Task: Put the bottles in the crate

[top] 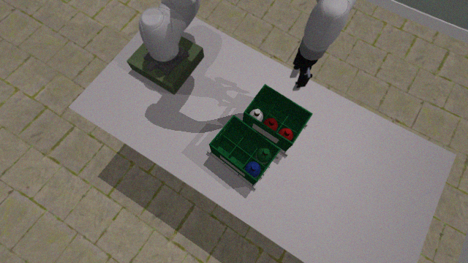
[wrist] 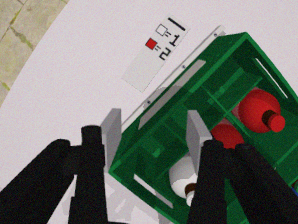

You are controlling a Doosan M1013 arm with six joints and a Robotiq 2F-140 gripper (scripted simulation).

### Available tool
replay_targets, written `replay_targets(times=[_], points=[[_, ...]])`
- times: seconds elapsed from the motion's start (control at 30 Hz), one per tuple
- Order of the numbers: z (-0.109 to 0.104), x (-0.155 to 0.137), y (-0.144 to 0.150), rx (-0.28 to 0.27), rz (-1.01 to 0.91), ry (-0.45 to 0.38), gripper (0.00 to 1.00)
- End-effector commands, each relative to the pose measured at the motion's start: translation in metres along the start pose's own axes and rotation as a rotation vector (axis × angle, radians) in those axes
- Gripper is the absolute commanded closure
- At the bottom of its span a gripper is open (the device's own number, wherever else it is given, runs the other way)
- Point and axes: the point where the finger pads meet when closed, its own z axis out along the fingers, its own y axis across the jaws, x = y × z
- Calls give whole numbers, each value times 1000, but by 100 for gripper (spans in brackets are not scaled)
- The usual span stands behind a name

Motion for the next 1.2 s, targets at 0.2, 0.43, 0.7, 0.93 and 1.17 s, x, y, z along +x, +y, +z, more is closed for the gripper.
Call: replay_targets(times=[0.2, 0.43, 0.7, 0.93, 1.17], points=[[-14, 8, -52, 6, 4, 0, 62], [-21, 12, -76, 6, 4, 0, 62], [-32, 19, -114, 6, 4, 0, 62], [-39, 23, -137, 6, 4, 0, 62], [-49, 29, -170, 6, 4, 0, 62]])
